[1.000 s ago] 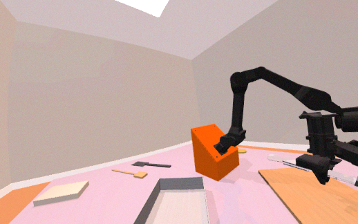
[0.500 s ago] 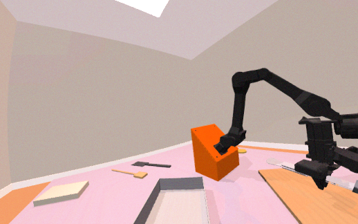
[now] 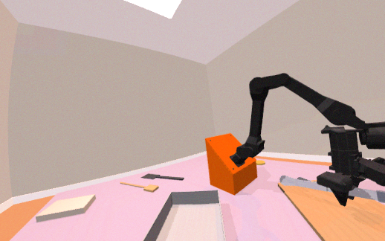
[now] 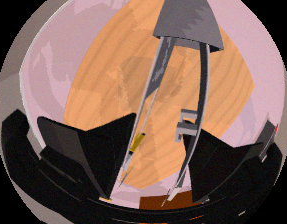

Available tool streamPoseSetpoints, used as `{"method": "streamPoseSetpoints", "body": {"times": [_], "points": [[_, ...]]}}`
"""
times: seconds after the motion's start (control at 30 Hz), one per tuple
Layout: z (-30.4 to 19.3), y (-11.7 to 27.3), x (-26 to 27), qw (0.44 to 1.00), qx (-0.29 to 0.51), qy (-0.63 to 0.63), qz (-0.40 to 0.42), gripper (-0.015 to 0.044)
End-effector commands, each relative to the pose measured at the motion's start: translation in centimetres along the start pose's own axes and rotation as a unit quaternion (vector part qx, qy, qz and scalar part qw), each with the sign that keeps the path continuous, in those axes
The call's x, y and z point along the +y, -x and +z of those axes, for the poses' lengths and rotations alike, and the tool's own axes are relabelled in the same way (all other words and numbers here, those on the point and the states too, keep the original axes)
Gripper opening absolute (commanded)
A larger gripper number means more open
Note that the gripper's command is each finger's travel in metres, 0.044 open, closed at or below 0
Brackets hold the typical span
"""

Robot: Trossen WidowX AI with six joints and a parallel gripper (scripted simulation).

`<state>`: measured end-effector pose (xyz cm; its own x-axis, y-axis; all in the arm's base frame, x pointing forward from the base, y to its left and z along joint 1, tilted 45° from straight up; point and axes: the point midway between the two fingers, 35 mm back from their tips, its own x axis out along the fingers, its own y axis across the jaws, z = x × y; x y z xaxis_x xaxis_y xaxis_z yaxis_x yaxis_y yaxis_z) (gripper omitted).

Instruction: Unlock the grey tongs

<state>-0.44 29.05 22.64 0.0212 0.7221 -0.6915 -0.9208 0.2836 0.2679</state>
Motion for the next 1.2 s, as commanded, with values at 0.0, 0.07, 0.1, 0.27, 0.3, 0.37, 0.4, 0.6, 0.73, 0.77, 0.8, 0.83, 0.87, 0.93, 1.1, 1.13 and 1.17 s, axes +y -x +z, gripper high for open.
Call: {"method": "streamPoseSetpoints", "body": {"times": [0.0,0.07,0.1,0.27,0.3,0.37,0.4,0.6,0.73,0.77,0.8,0.83,0.87,0.93,1.1,1.13,1.17], "points": [[0.0,0.0,0.0,1.0,0.0,0.0,0.0,0.0323],[0.0,0.0,0.0,1.0,0.0,0.0,0.0,0.0375],[0.0,0.0,0.0,1.0,0.0,0.0,0.0,0.0401],[0.5,0.3,0.1,1.0,0.0,0.0,0.0,0.044],[0.9,0.5,0.1,1.0,0.0,0.0,0.0,0.044],[2.2,1.2,0.3,1.0,0.0,-0.001,0.0,0.044],[3.1,1.7,0.4,1.0,0.0,0.0,0.0,0.044],[7.9,4.9,0.8,1.0,-0.001,0.001,0.0,0.044],[10.6,7.1,0.7,1.0,-0.002,0.003,0.001,0.044],[11.2,7.7,0.7,1.0,-0.003,0.003,0.001,0.044],[11.8,8.2,0.7,1.0,-0.003,0.003,0.001,0.044],[12.4,8.8,0.6,1.0,-0.003,0.004,0.001,0.044],[12.9,9.3,0.6,1.0,-0.003,0.003,0.001,0.044],[13.9,10.4,0.5,1.0,-0.004,0.005,0.001,0.044],[14.8,11.9,0.3,1.0,-0.005,0.005,0.002,0.044],[14.8,12.3,0.3,1.0,-0.006,0.005,0.001,0.044],[14.7,12.9,0.3,1.0,-0.007,0.005,0.001,0.044]]}}
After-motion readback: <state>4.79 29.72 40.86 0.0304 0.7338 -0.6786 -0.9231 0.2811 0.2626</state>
